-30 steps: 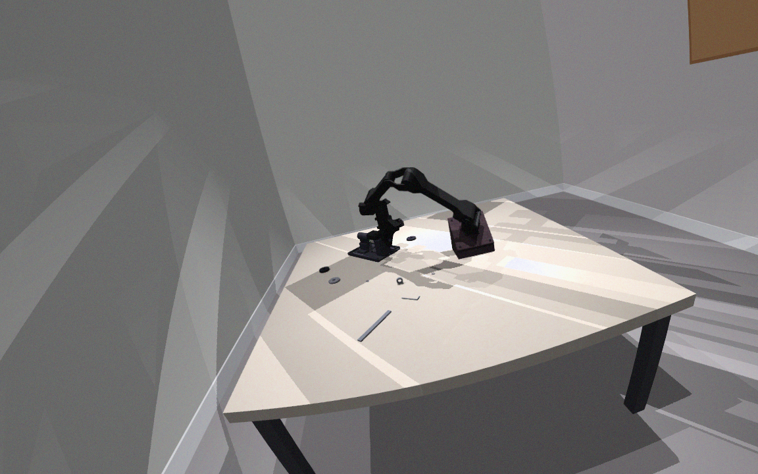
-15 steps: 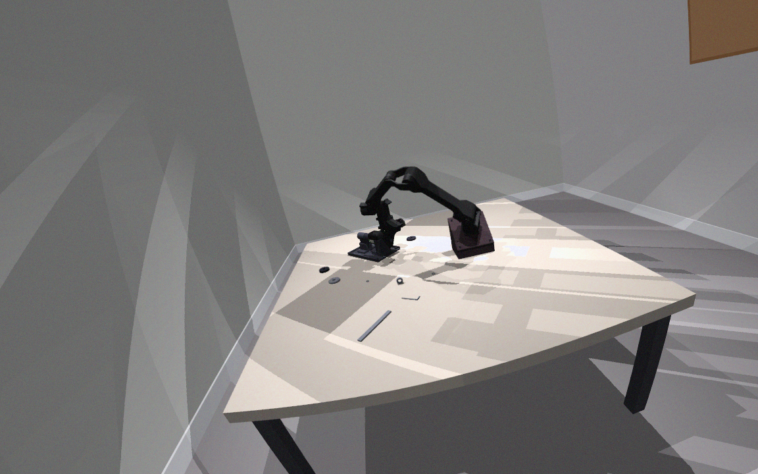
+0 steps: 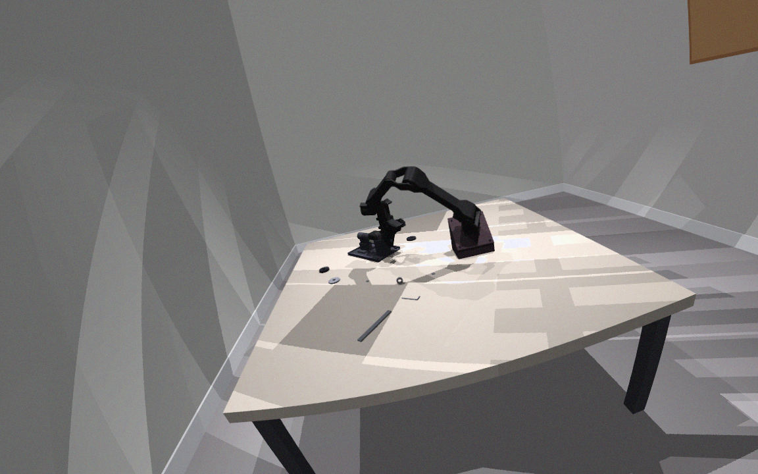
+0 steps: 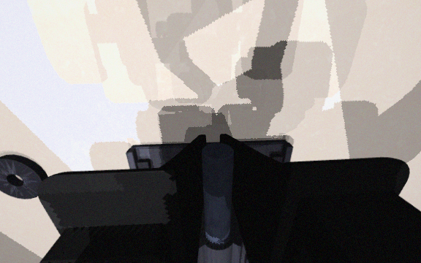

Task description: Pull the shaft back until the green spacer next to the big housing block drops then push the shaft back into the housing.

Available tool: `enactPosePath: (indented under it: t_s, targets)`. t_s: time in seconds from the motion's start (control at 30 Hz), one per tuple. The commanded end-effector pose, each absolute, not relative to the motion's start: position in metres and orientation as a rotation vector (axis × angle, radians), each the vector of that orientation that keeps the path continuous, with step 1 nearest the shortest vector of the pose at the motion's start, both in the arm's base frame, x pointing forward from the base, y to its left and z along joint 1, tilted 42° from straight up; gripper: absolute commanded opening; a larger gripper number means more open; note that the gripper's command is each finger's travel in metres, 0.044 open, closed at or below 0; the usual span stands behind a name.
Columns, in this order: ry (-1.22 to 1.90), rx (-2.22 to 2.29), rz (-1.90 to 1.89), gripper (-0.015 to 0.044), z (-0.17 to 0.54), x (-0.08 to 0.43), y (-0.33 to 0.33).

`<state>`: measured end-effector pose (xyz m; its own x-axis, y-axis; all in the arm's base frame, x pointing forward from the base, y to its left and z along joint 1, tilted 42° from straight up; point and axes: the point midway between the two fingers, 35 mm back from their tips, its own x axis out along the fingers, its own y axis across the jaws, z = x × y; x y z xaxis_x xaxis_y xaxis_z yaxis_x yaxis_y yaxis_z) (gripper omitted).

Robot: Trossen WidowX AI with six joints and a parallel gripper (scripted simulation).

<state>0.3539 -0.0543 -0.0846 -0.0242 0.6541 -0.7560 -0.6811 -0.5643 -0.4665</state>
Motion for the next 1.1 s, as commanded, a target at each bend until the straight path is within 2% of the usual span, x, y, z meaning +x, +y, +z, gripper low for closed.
enactPosePath:
  t_s: [0.0,1.07]
  targets:
    - [0.032,-1.272,1.753,0.0000,-0.0840,0.3537,-0.0537]
    - [0.032,-1.272,1.753,0.0000,-0.0825,0.3513,-0.0521]
